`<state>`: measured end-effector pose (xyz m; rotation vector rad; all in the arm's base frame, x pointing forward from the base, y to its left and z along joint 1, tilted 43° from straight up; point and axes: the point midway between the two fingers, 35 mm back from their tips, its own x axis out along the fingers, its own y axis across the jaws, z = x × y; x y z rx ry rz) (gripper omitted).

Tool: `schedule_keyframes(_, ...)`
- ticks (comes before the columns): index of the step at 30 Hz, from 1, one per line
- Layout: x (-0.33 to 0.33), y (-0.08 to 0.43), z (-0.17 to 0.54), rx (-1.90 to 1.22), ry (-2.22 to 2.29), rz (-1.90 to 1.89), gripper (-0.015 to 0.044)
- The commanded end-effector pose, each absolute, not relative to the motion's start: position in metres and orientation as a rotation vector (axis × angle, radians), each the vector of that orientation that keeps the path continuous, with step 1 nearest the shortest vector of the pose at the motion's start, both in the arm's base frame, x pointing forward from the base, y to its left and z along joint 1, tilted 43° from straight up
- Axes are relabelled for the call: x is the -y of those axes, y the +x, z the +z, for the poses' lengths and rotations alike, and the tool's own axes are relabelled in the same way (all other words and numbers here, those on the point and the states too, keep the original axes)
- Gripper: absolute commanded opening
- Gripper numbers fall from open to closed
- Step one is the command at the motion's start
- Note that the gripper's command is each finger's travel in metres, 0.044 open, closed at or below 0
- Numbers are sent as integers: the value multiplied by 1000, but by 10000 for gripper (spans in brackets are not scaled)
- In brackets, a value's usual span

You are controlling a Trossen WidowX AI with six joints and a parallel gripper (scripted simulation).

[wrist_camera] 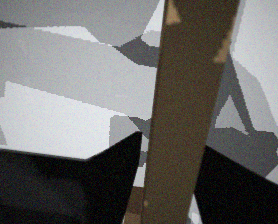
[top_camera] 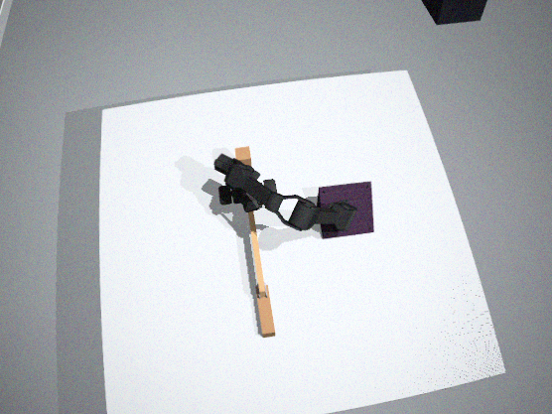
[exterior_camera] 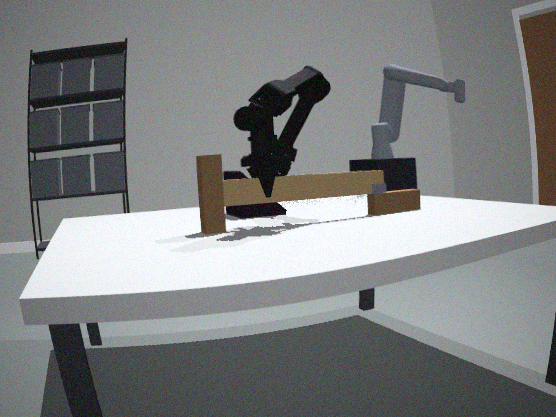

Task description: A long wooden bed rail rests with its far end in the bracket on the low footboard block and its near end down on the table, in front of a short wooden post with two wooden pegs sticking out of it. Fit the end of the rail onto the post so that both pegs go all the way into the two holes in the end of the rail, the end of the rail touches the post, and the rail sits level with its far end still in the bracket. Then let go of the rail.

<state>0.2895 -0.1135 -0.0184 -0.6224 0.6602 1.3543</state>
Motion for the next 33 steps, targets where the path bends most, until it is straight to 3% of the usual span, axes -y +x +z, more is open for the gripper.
schedule_keyframes(1,113,290,-19,-660,-623,1355,236)
schedule_keyframes(9,113,290,-19,-660,-623,1355,440)
schedule_keyframes(19,111,288,24,-660,-630,1348,440)
schedule_keyframes(33,111,288,24,-660,-630,1348,440)
